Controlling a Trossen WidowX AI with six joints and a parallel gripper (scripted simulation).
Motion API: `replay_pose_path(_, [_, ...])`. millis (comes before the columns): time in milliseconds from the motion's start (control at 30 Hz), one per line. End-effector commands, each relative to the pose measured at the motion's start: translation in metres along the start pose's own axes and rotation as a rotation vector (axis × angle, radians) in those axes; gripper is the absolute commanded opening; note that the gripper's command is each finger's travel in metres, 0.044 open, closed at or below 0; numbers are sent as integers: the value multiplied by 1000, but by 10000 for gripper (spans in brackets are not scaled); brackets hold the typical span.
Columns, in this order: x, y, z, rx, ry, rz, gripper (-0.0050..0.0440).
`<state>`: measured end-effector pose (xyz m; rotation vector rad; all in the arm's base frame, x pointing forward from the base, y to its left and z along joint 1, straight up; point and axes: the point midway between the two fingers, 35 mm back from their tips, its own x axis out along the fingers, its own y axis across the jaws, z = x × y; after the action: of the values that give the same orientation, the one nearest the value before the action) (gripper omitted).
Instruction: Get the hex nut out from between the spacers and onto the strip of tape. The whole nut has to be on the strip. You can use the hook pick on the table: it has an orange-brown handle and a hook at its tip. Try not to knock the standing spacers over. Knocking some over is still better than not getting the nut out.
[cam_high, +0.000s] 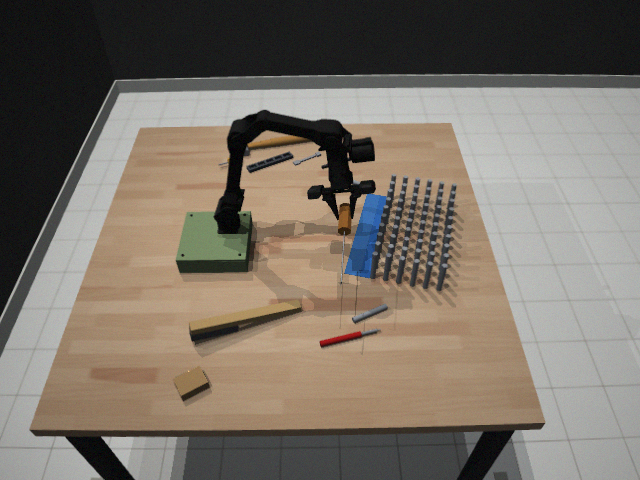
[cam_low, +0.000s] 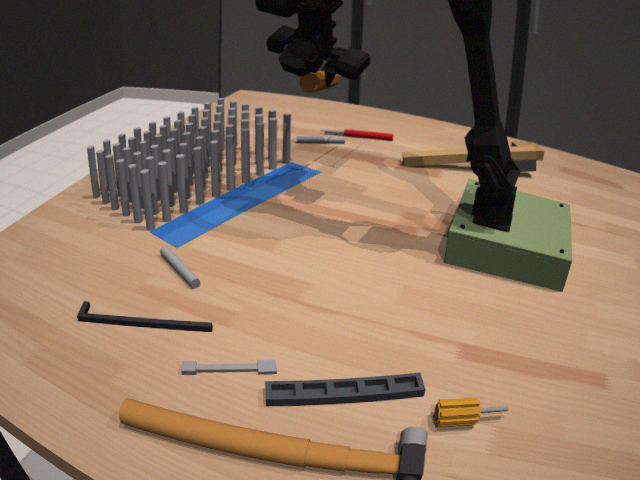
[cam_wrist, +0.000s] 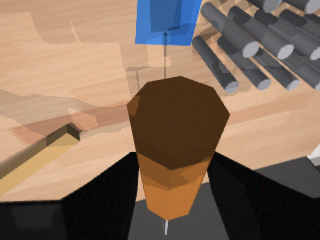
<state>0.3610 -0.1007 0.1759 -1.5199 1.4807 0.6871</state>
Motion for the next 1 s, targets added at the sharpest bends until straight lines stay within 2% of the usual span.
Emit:
replay_pose_path(0, [-21,3,10,-70,-31,-81,-50])
replay_pose_path(533, [-69,37,83,-510,-145,-328,-50])
replay_pose_path(600, [-69,37,83,-510,-145,-328,-50])
replay_pose_path(967, [-95,76,128,-828,-205,-527,-50])
